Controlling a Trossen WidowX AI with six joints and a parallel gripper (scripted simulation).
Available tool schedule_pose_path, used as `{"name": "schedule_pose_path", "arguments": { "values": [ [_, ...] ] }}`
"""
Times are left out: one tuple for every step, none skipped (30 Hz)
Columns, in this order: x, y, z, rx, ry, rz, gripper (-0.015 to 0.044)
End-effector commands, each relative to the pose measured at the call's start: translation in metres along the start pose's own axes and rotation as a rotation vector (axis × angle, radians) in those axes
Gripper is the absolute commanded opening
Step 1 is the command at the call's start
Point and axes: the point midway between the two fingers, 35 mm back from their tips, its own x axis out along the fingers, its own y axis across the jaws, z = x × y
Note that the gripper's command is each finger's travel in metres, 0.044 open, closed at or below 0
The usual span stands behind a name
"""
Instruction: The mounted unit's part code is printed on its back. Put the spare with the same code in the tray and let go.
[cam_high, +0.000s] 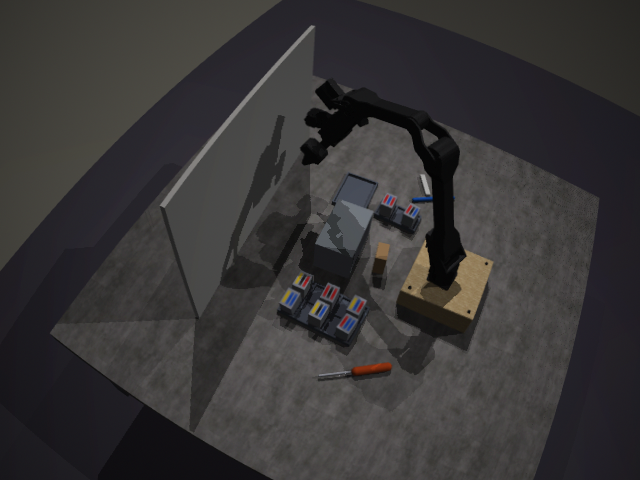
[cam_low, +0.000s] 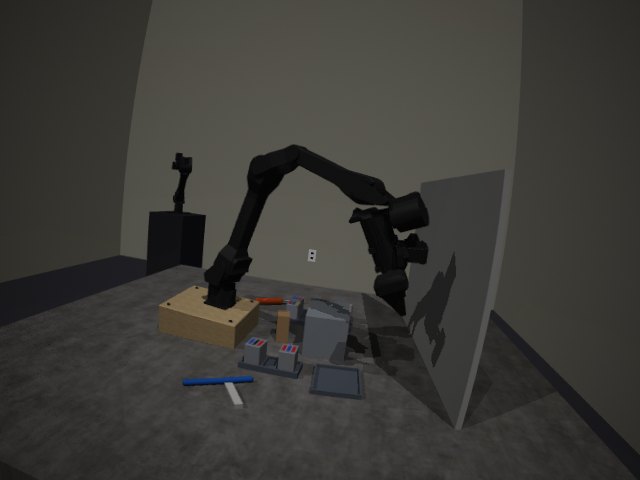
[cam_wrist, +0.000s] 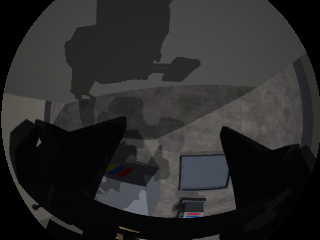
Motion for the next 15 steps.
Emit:
{"name": "schedule_pose_path", "arguments": {
  "values": [
    [-0.009, 0.067, -0.019, -0.035, 0.212, -0.031, 0.044],
    [-0.012, 0.077, -0.023, -0.045, 0.245, -0.04, 0.044],
    [-0.015, 0.087, -0.027, -0.056, 0.278, -0.05, 0.044],
    [-0.019, 0.096, -0.032, -0.068, 0.309, -0.061, 0.044],
    [-0.023, 0.105, -0.037, -0.082, 0.34, -0.073, 0.044],
    [-0.028, 0.114, -0.041, -0.096, 0.37, -0.087, 0.044],
    [-0.033, 0.122, -0.046, -0.112, 0.4, -0.102, 0.044],
    [-0.038, 0.13, -0.051, -0.129, 0.428, -0.118, 0.044],
    [-0.043, 0.137, -0.055, -0.144, 0.452, -0.133, 0.044],
    [-0.044, 0.139, -0.057, -0.148, 0.458, -0.137, 0.044],
    [-0.044, 0.139, -0.057, -0.15, 0.46, -0.138, 0.044],
    [-0.044, 0.139, -0.057, -0.15, 0.46, -0.138, 0.044],
    [-0.044, 0.139, -0.057, -0.15, 0.46, -0.138, 0.044],
    [-0.044, 0.139, -0.057, -0.15, 0.46, -0.138, 0.044],
    [-0.044, 0.139, -0.057, -0.15, 0.46, -0.138, 0.044]
  ]
}}
